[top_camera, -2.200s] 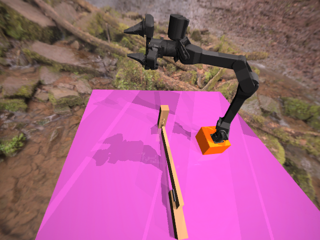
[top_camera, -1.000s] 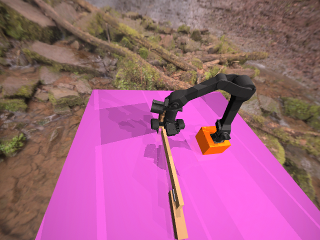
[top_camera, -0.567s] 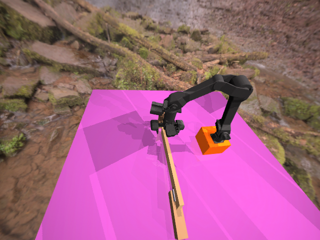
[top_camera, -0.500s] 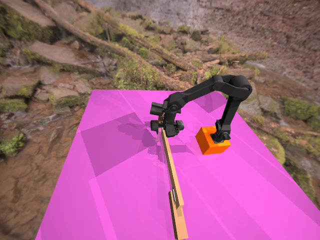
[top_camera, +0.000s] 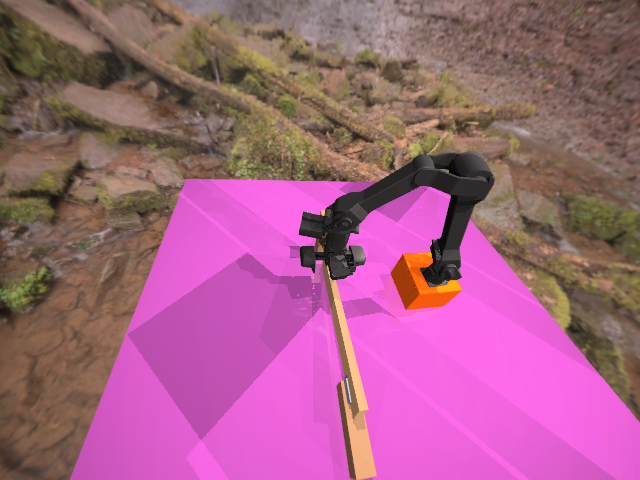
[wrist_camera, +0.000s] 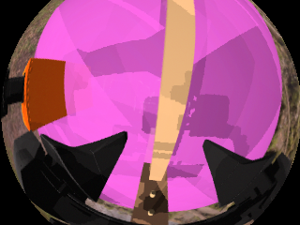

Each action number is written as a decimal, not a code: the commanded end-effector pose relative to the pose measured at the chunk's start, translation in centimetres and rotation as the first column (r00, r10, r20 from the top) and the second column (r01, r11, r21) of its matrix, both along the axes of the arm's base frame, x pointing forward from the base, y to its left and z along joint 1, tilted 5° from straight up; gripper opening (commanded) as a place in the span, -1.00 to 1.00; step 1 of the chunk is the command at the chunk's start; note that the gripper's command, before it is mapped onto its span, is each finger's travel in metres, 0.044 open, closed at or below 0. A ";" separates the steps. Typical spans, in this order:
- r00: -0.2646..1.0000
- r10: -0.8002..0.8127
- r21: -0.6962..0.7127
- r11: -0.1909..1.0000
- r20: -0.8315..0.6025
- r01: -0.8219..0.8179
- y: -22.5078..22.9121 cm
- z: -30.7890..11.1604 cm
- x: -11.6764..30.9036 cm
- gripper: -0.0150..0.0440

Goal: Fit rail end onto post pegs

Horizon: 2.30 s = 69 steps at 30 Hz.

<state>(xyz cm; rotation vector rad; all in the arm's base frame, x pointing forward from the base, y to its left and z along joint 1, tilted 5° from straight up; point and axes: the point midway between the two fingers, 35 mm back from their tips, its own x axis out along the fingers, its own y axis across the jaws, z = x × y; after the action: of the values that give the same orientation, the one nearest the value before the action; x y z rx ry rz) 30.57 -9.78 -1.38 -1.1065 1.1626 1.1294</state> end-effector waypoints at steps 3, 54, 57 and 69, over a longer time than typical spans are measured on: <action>1.000 -0.003 -0.002 1.000 -0.011 0.003 0.1 -1.3 -0.2 1.00; 1.000 -0.001 -0.002 1.000 -0.011 0.001 0.4 -3.1 -0.3 -0.49; 1.000 -0.001 -0.002 1.000 -0.011 0.001 0.4 -2.9 -0.3 -0.49; 1.000 -0.001 -0.002 1.000 -0.011 0.001 0.3 -2.3 -0.2 -0.49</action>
<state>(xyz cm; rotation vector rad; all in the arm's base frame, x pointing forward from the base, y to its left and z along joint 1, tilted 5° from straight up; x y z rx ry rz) 30.01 -9.40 -4.38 -1.0918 1.1836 1.1439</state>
